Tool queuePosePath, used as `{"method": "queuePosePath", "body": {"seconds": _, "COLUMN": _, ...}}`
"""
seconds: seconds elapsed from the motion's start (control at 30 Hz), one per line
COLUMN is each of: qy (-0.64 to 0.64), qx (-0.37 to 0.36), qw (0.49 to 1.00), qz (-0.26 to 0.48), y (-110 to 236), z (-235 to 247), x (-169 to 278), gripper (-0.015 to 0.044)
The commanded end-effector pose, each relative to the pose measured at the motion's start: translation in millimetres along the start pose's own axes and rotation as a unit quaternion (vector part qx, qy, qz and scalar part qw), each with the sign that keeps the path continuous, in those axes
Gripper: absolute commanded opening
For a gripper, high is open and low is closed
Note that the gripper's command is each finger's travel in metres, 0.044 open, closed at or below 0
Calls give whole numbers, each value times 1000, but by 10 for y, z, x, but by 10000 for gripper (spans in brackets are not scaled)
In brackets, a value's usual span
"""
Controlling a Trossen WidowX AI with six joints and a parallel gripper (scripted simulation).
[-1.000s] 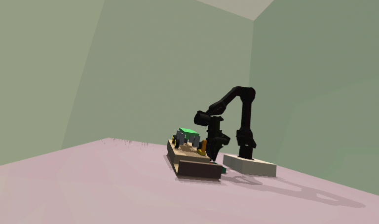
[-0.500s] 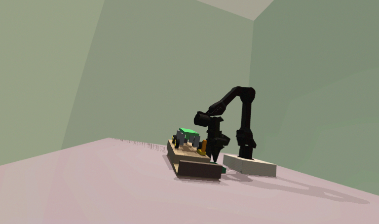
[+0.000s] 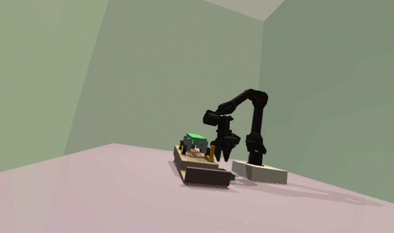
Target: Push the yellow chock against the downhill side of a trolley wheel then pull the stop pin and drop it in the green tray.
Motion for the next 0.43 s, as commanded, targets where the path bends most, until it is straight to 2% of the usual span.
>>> {"method": "queuePosePath", "body": {"seconds": 0.0, "qy": 2, "qx": 4, "qw": 1000, "qz": 3, "y": 131, "z": -28, "x": 3, "gripper": 440}}
{"method": "queuePosePath", "body": {"seconds": 0.4, "qy": 2, "qx": 4, "qw": 1000, "qz": 3, "y": 496, "z": -90, "x": -13, "gripper": 440}}
Point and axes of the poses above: the point midway between the two fingers, 35 mm back from their tips, its own y axis back along the fingers, its own z axis across the jaws, x = y × z, the point moved 1 cm from there along y, back along the fingers, and after that the axes turned 15 degrees about -y, right-handed, at the moved point
